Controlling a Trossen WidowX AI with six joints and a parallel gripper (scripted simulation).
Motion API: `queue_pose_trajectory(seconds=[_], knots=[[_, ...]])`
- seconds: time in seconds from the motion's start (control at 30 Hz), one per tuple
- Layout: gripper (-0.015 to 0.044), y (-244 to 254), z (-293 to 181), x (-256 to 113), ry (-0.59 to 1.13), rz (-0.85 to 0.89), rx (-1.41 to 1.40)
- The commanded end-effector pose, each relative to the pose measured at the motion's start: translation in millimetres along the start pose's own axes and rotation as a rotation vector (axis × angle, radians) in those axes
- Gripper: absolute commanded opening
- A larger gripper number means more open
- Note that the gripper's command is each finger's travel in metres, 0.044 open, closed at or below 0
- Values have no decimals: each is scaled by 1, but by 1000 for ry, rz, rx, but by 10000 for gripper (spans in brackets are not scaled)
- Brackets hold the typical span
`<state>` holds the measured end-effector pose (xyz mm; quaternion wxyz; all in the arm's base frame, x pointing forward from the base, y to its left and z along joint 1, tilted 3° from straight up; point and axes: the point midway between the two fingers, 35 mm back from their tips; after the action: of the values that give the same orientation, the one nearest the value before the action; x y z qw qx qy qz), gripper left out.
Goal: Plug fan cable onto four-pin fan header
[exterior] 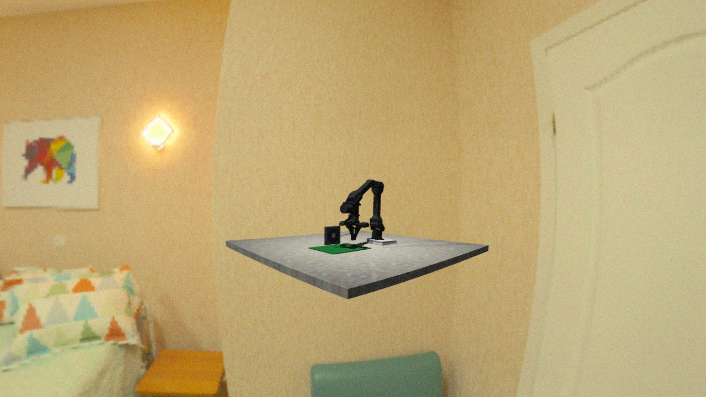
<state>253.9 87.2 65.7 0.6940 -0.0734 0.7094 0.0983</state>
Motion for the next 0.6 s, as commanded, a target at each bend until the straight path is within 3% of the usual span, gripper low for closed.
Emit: queue_pose_trajectory(seconds=[0.0, 0.57], knots=[[0, -10, -1, 0, 4, -3, 127], [0, -53, -6, 1, 3, -7, 689]])
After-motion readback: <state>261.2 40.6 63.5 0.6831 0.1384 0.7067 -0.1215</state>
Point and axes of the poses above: the point midway between the two fingers, 35 mm back from their tips, its own x axis out along the fingers, its own y axis across the jaws, z = x × y, and after that the axes turned 12 degrees about x, right-handed
